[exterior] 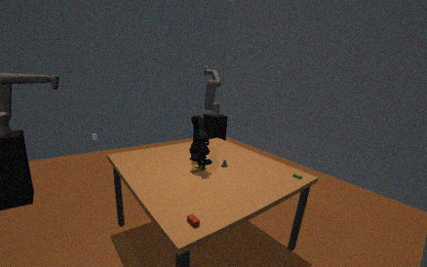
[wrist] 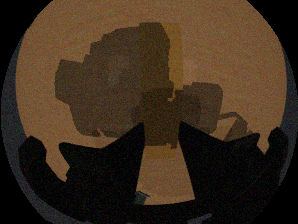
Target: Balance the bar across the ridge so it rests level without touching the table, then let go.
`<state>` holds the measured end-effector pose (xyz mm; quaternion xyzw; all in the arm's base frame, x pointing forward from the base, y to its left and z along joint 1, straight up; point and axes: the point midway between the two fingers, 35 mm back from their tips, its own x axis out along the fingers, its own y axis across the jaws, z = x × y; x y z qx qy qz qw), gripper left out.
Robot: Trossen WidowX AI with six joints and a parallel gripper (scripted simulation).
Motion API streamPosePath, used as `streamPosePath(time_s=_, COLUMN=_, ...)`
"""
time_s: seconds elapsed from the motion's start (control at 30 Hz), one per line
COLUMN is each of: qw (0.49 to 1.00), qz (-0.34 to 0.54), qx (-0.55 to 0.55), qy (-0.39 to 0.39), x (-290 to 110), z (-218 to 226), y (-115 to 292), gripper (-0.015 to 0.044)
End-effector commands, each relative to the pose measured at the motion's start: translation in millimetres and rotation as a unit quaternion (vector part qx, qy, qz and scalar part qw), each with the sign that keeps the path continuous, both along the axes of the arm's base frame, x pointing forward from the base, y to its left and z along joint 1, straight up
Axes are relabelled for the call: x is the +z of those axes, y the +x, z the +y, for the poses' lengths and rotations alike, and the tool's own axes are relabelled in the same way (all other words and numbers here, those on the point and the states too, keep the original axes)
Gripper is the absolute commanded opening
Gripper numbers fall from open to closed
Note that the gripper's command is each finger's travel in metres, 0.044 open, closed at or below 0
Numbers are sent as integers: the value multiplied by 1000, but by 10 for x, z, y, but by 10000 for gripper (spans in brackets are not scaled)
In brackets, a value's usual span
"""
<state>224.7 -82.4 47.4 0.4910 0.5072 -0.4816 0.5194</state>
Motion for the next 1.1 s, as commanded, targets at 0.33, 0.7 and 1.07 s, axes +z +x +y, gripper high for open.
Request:
streamPosePath(time_s=0.33, qw=1000, qz=-2, qx=-1, qy=-2, x=323, z=-21, y=49, gripper=0)
streamPosePath(time_s=0.7, qw=1000, qz=-2, qx=-1, qy=-2, x=602, z=-24, y=51, gripper=0)
streamPosePath(time_s=1.07, qw=1000, qz=-1, qx=-1, qy=-3, x=884, z=-16, y=22, gripper=0)
